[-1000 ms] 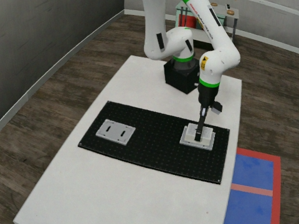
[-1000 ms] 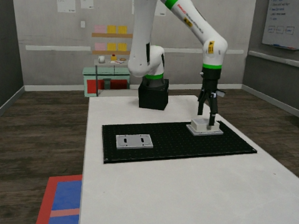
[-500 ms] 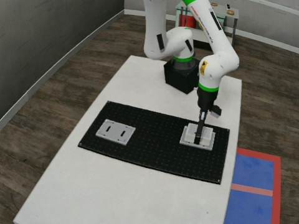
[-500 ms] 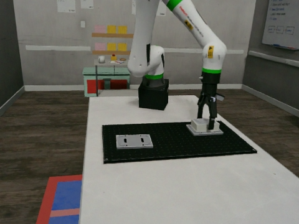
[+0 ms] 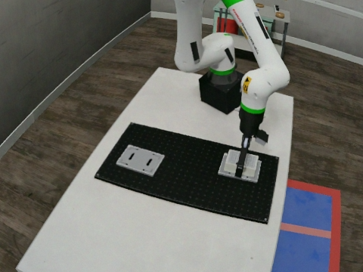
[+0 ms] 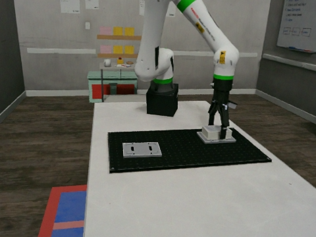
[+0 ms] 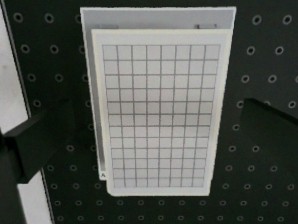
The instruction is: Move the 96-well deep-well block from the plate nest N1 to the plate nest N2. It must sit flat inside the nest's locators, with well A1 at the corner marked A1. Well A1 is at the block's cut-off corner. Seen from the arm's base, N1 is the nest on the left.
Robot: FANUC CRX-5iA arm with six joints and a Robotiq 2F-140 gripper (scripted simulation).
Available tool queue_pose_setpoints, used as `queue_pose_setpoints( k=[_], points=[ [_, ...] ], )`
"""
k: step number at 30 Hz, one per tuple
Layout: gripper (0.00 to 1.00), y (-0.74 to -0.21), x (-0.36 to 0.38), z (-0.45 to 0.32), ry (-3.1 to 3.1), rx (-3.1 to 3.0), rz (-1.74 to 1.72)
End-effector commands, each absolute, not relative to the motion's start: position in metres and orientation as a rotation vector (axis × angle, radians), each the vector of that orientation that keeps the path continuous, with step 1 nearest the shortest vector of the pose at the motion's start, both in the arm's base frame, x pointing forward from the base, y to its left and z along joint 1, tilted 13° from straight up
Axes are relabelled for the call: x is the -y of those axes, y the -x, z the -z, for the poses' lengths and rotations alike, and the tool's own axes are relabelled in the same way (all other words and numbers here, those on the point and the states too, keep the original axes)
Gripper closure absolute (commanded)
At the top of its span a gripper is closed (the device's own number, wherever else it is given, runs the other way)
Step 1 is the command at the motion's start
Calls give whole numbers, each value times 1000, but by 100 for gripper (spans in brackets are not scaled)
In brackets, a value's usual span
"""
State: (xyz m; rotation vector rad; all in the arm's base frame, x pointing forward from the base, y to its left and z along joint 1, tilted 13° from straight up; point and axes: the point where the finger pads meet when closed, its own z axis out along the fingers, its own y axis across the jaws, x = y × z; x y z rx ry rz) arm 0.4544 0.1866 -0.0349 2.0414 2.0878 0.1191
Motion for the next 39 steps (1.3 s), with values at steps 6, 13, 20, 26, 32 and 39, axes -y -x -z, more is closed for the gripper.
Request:
queue_pose_setpoints(
  k=[6,13,20,26,32,39],
  points=[
    [37,-455,-187,34,-2041,-2088,-121],
    [37,-455,-187,34,-2041,-2088,-121],
    [37,-455,-187,34,-2041,-2088,-121],
    [37,-455,-187,34,-2041,-2088,-121],
    [38,-455,-187,34,-2041,-2088,-121],
    [40,-455,-187,34,-2041,-2088,-121]
  ],
)
